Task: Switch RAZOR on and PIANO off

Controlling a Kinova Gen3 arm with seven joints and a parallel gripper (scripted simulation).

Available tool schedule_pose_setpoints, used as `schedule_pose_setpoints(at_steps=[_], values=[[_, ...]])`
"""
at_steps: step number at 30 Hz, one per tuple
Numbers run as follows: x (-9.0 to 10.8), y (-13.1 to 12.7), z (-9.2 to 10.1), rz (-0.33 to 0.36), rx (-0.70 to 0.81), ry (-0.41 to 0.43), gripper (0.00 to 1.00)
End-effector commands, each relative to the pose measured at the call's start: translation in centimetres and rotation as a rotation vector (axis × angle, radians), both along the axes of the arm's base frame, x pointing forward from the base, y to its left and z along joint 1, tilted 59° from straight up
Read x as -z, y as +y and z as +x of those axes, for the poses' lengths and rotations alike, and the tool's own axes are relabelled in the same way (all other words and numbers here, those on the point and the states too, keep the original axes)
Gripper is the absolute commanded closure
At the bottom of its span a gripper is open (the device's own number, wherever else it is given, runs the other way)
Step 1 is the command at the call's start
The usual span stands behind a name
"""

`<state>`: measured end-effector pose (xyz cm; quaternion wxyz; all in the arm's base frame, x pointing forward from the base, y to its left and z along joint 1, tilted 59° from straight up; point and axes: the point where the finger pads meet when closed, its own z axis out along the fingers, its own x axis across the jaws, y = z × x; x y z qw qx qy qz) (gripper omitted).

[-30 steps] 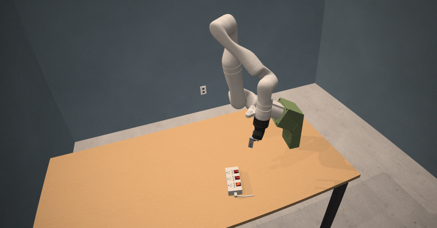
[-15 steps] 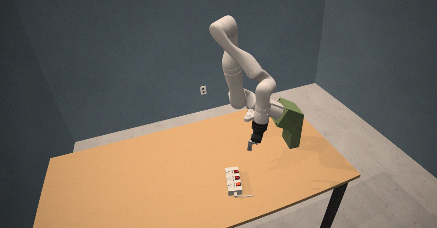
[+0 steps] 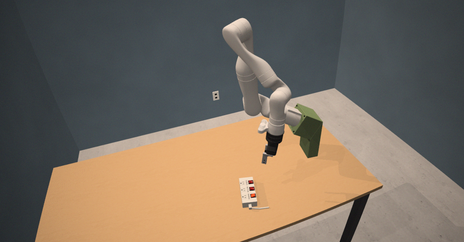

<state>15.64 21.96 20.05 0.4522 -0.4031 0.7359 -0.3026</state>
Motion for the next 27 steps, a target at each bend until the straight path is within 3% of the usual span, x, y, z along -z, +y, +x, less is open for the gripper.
schedule_pose_setpoints(at_steps=[1,27], values=[[0.0,-0.2,0.2,-0.001,0.009,0.000,0.00],[0.1,0.3,2.8,-0.064,-0.019,0.021,0.00]])
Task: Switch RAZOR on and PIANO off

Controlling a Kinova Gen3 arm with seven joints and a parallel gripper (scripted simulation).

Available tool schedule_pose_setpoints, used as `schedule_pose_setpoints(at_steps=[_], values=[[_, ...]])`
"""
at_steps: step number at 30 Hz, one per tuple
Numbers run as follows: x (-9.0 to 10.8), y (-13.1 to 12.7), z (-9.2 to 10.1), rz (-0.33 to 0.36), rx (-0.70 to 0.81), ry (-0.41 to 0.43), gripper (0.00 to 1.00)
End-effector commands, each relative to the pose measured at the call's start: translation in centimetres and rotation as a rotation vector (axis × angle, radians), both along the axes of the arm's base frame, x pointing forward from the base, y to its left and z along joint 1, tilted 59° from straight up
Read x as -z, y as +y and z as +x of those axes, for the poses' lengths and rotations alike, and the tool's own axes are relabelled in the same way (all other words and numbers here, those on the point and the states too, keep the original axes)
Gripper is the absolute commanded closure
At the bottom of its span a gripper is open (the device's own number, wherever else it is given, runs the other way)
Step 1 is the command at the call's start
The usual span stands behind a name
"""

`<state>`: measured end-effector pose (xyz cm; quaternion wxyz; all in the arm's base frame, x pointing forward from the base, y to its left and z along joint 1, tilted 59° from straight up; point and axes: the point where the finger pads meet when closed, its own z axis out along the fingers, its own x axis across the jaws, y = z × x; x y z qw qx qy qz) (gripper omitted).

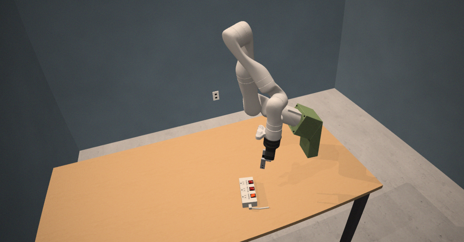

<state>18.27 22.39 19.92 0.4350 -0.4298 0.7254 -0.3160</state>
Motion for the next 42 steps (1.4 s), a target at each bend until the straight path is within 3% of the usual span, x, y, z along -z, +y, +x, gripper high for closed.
schedule_pose_setpoints(at_steps=[1,42], values=[[0.0,-0.1,0.2,0.000,0.006,0.000,0.00],[0.3,0.2,3.9,-0.094,-0.040,0.037,0.00]])
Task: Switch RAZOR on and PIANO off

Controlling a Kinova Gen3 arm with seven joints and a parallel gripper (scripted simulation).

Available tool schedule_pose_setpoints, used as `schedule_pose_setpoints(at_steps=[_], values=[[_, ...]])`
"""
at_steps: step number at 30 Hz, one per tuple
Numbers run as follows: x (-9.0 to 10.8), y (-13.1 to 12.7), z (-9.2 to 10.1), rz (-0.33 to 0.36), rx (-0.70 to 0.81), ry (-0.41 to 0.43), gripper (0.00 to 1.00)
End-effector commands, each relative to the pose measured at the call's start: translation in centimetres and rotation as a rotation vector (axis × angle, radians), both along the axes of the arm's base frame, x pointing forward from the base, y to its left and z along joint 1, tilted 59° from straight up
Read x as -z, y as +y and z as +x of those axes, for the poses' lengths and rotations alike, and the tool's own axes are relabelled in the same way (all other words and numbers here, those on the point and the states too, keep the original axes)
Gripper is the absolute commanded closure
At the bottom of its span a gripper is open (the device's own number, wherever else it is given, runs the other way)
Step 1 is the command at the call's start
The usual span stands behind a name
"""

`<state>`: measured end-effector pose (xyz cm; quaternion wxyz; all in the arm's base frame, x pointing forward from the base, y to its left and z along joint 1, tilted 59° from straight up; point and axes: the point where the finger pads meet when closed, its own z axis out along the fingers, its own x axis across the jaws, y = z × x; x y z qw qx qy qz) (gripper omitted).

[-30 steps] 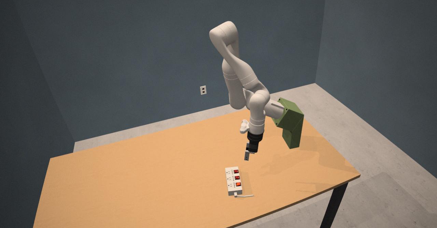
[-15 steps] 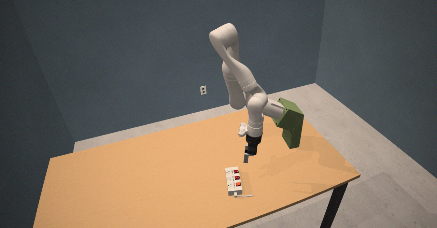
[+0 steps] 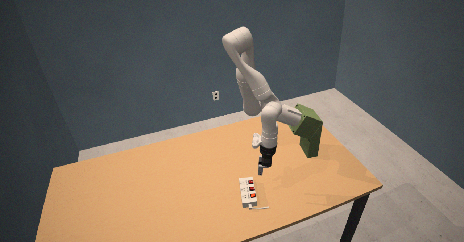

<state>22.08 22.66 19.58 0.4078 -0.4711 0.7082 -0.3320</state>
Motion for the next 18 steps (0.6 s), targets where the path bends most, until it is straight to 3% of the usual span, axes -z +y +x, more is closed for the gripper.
schedule_pose_setpoints(at_steps=[1,18], values=[[0.0,-0.1,0.1,0.000,0.004,0.000,0.00],[0.2,-0.1,1.4,-0.033,-0.014,0.014,0.00]])
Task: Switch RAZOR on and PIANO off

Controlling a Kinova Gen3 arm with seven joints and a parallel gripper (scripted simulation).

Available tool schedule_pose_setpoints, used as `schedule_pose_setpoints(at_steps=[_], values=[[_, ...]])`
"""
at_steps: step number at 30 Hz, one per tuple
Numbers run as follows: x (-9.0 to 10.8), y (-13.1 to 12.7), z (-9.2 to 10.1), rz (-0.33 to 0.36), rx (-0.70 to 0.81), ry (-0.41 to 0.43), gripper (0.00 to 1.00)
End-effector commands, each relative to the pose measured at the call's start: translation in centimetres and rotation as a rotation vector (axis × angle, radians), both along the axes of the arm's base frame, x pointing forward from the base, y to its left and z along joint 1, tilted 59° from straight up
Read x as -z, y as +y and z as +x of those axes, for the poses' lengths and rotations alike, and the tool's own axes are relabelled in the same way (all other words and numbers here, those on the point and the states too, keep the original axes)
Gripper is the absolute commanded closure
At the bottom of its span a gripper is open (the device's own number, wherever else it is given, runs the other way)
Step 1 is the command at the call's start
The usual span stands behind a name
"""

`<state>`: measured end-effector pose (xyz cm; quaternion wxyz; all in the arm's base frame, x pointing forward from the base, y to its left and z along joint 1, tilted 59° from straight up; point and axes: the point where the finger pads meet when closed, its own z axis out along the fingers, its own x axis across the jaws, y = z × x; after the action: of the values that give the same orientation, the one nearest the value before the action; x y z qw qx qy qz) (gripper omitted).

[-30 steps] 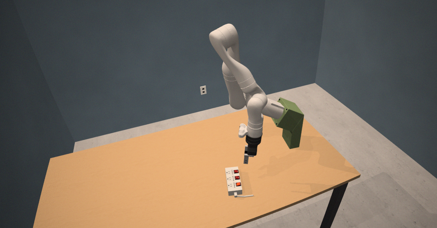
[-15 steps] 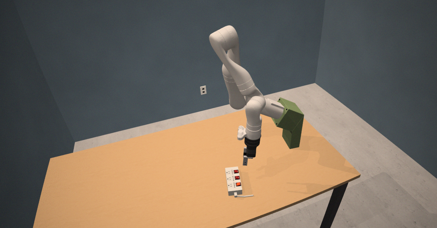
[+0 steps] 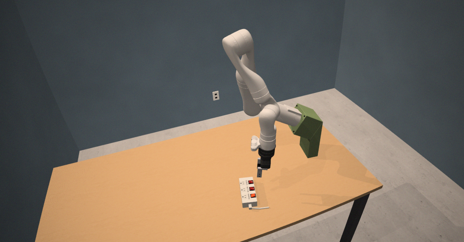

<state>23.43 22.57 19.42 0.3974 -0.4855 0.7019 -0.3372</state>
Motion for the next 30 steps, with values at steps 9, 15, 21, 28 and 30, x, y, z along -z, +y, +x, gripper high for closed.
schedule_pose_setpoints(at_steps=[9,15,21,28,30], values=[[0.2,-0.1,1.2,-0.030,-0.016,0.014,0.00],[0.2,-0.1,1.2,-0.030,-0.016,0.014,0.00],[0.2,-0.2,1.7,-0.044,-0.024,0.020,0.00],[0.3,-0.2,2.3,-0.058,-0.032,0.027,0.00],[0.3,-0.2,2.3,-0.058,-0.032,0.027,0.00]])
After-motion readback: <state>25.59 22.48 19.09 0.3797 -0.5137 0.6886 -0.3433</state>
